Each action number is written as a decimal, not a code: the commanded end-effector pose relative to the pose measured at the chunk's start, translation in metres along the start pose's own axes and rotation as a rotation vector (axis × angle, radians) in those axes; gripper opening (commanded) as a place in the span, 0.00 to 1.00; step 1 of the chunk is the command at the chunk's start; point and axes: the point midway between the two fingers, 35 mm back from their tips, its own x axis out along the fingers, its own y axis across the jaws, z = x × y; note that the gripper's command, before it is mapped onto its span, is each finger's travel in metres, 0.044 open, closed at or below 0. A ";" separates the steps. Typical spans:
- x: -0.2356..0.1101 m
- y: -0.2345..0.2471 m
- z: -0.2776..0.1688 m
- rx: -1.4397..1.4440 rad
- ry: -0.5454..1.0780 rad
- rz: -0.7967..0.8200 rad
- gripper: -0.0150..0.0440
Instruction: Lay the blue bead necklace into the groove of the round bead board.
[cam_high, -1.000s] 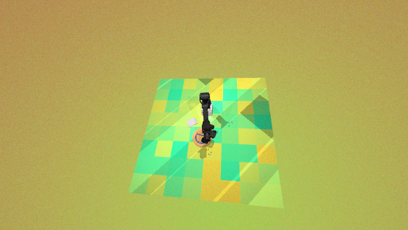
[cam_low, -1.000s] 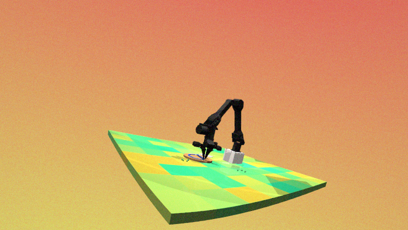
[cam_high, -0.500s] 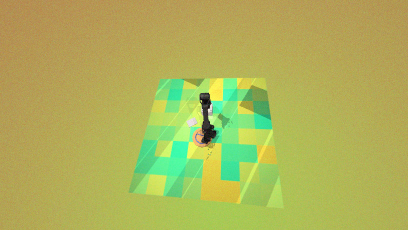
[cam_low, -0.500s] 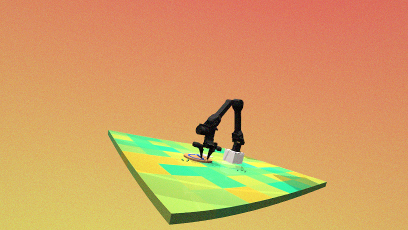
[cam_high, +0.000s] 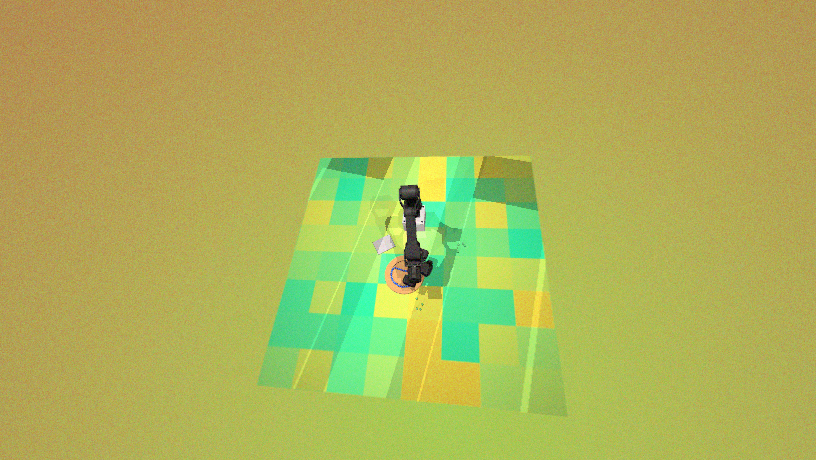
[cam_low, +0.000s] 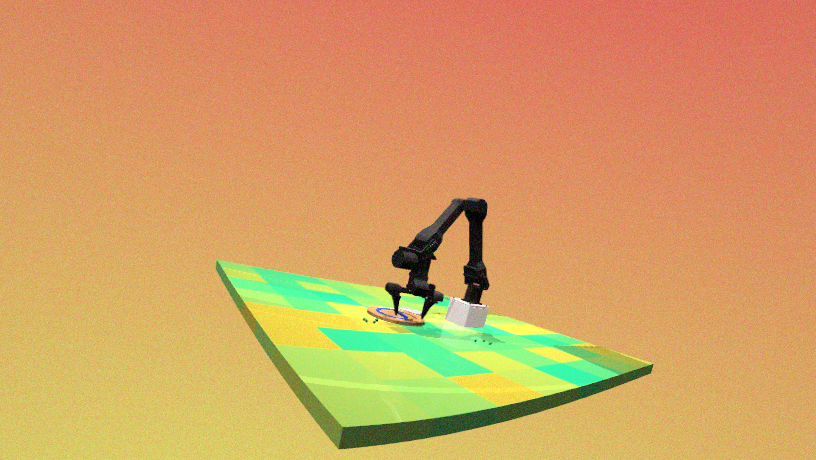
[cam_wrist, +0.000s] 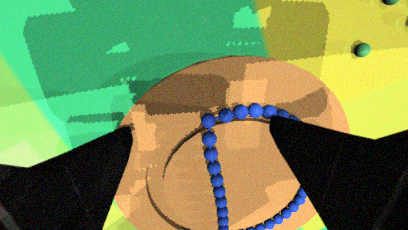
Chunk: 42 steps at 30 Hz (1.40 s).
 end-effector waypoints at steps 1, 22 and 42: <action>-0.001 0.000 0.000 0.003 -0.002 -0.001 1.00; -0.009 -0.008 -0.027 0.630 0.000 -0.001 0.69; -0.029 -0.016 -0.103 2.256 0.002 -0.012 0.46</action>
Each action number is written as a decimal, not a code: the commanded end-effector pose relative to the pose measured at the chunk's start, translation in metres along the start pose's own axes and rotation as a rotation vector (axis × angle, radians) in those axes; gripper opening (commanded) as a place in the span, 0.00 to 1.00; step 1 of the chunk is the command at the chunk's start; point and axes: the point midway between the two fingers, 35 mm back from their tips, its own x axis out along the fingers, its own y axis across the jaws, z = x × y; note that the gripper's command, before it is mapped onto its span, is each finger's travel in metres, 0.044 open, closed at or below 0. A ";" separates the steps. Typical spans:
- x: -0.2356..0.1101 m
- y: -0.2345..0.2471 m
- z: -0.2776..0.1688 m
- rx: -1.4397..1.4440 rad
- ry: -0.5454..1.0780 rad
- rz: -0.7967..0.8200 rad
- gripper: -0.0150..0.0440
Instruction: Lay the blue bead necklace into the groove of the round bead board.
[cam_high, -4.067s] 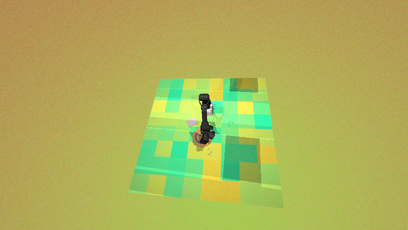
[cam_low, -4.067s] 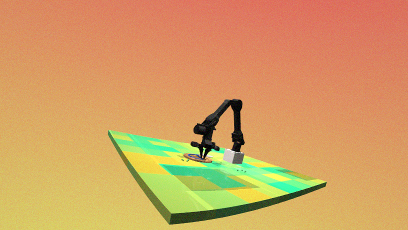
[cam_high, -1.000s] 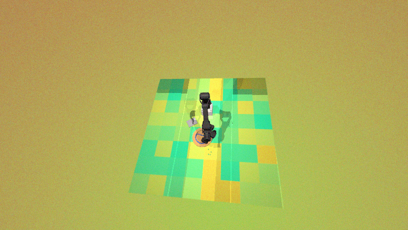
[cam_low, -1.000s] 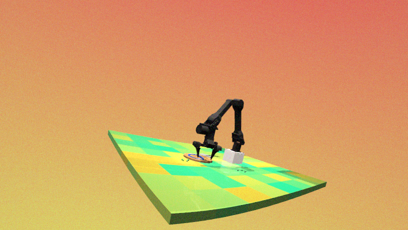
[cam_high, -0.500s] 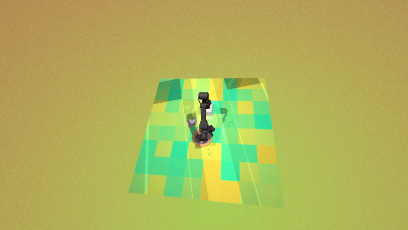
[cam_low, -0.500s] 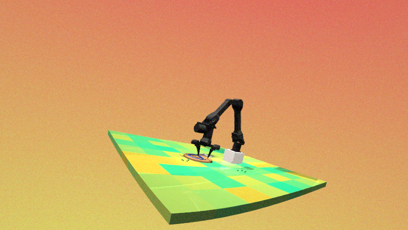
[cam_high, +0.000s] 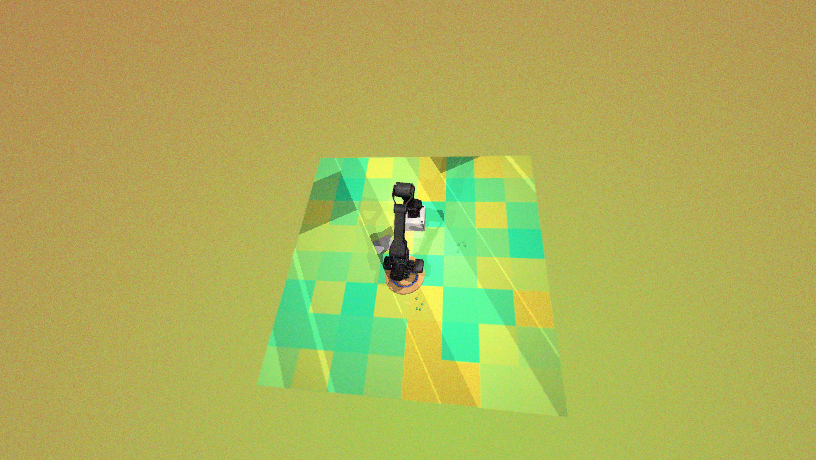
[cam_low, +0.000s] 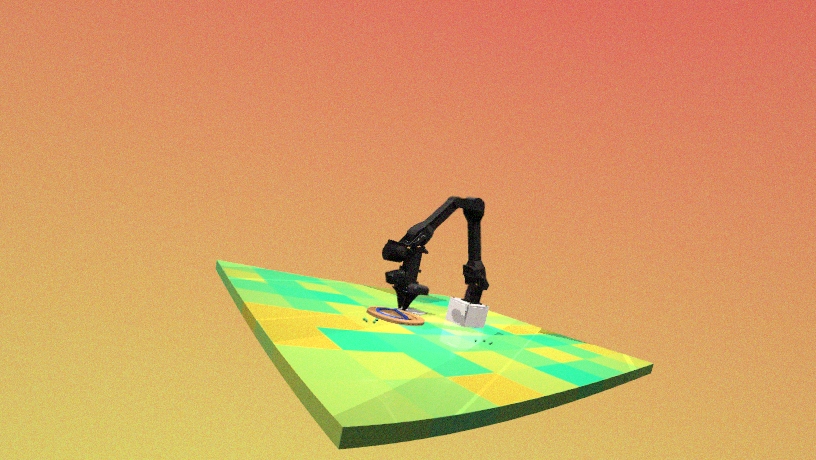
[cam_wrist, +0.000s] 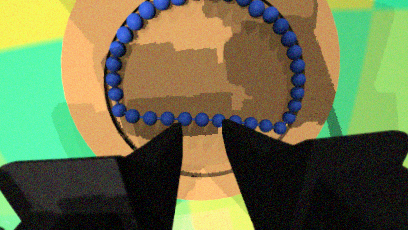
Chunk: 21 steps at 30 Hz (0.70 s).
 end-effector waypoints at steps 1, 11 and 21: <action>-0.017 -0.047 -0.010 1.000 -0.014 -0.002 0.46; -0.021 -0.061 -0.014 1.434 -0.014 0.000 0.46; -0.021 -0.061 -0.014 1.434 -0.014 0.000 0.46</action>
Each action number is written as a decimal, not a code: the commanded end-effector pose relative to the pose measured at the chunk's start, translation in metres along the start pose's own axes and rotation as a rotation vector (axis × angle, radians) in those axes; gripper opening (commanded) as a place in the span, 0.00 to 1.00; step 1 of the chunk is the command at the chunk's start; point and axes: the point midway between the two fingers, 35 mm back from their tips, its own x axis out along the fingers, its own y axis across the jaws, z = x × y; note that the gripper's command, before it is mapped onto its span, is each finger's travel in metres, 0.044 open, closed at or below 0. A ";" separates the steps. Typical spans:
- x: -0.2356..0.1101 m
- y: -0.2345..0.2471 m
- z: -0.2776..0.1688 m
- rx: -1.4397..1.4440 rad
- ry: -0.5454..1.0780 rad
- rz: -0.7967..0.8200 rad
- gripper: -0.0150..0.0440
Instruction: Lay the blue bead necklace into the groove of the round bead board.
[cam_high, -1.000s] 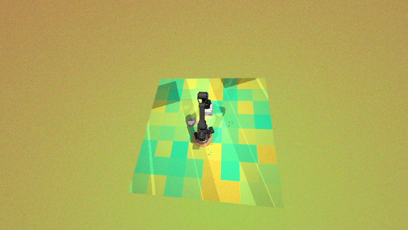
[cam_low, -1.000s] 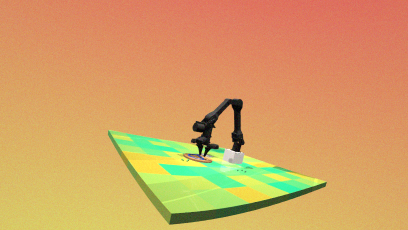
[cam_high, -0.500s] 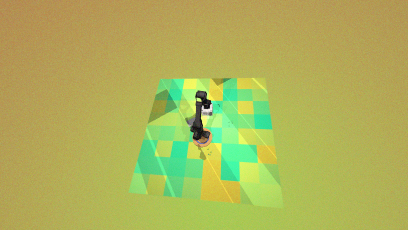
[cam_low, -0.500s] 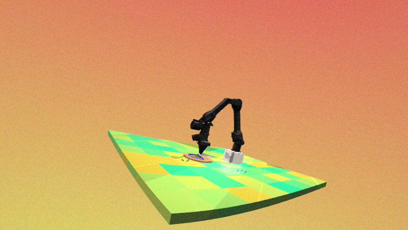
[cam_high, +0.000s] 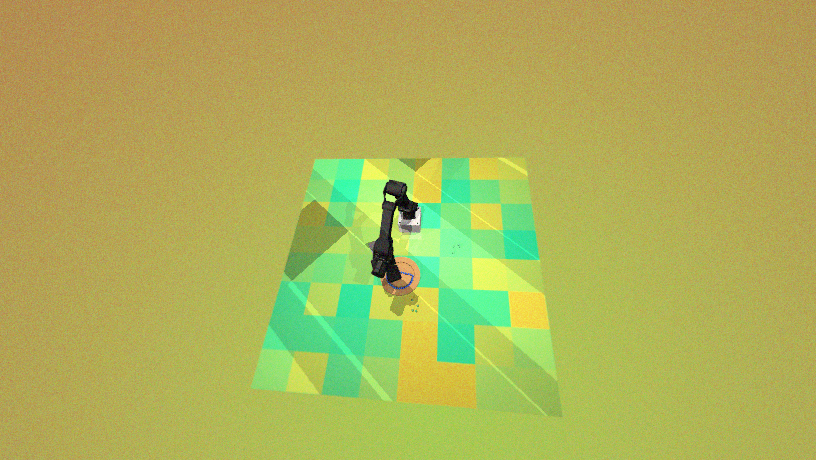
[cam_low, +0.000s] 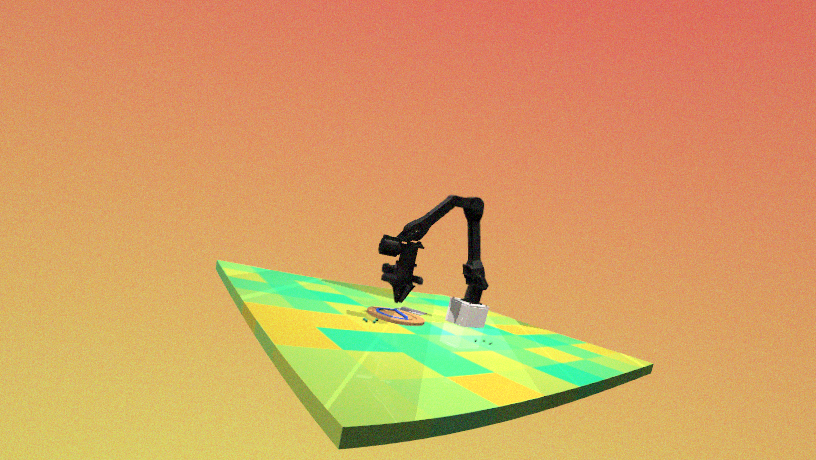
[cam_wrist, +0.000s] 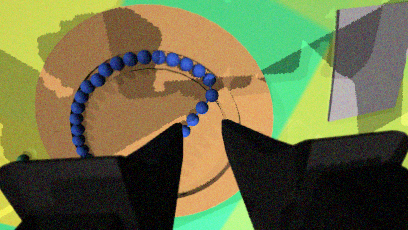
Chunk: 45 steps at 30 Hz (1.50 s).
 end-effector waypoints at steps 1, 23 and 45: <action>-0.008 -0.010 0.011 0.324 -0.011 0.007 0.46; 0.001 -0.009 0.012 0.317 -0.013 0.014 0.46; 0.032 -0.010 0.012 0.324 -0.011 0.007 0.46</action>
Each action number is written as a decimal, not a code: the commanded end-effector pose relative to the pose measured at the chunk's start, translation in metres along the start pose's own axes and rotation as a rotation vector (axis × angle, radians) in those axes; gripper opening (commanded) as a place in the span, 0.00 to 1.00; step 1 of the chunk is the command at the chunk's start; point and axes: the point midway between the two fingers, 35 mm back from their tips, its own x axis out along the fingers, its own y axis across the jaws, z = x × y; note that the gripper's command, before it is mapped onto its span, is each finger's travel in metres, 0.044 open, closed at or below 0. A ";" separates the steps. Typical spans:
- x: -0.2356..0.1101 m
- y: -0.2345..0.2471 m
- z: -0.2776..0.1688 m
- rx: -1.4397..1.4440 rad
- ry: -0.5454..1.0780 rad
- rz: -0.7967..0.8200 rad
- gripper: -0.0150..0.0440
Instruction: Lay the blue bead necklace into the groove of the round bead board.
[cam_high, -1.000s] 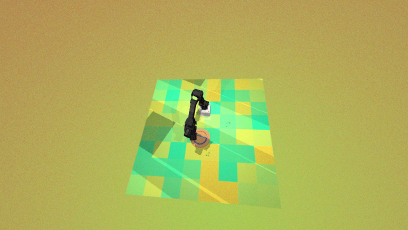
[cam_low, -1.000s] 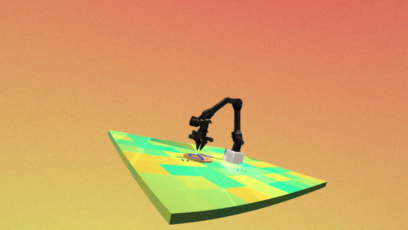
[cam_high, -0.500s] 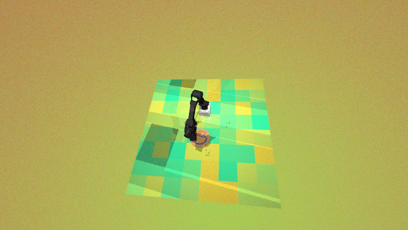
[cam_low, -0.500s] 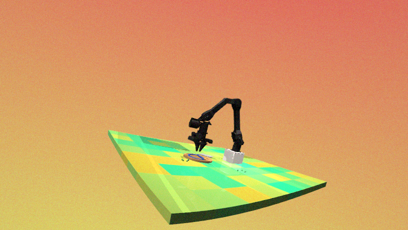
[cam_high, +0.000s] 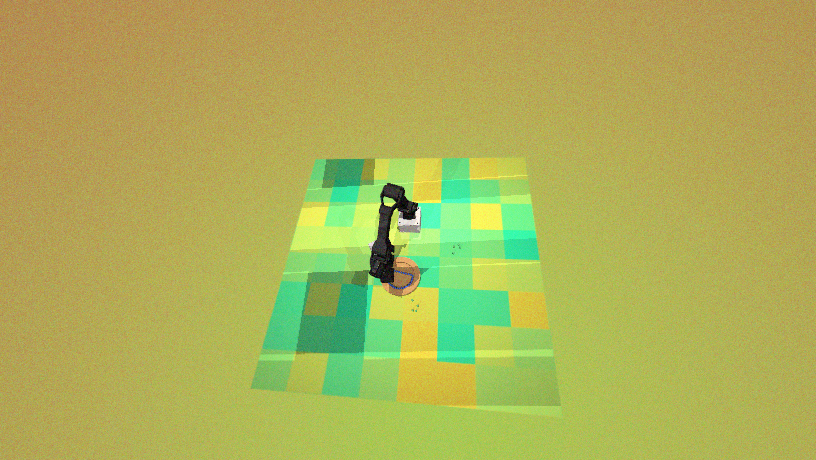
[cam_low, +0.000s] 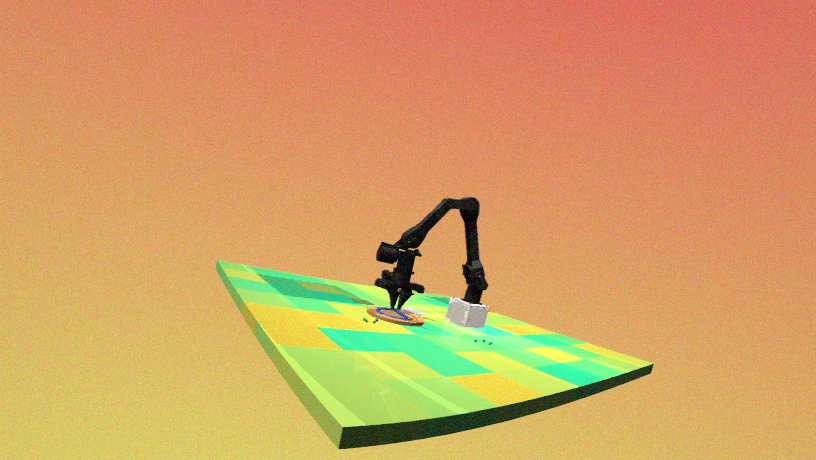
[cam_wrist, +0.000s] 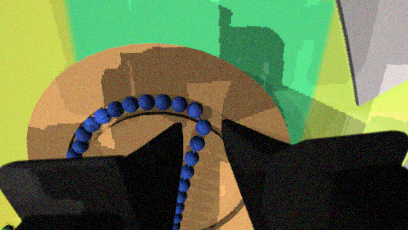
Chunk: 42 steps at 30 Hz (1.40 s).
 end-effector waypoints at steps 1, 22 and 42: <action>0.004 -0.001 0.000 0.004 -0.002 -0.003 0.46; 0.002 -0.001 0.000 0.000 0.001 -0.002 0.25; 0.000 -0.001 0.000 0.002 0.000 -0.002 0.25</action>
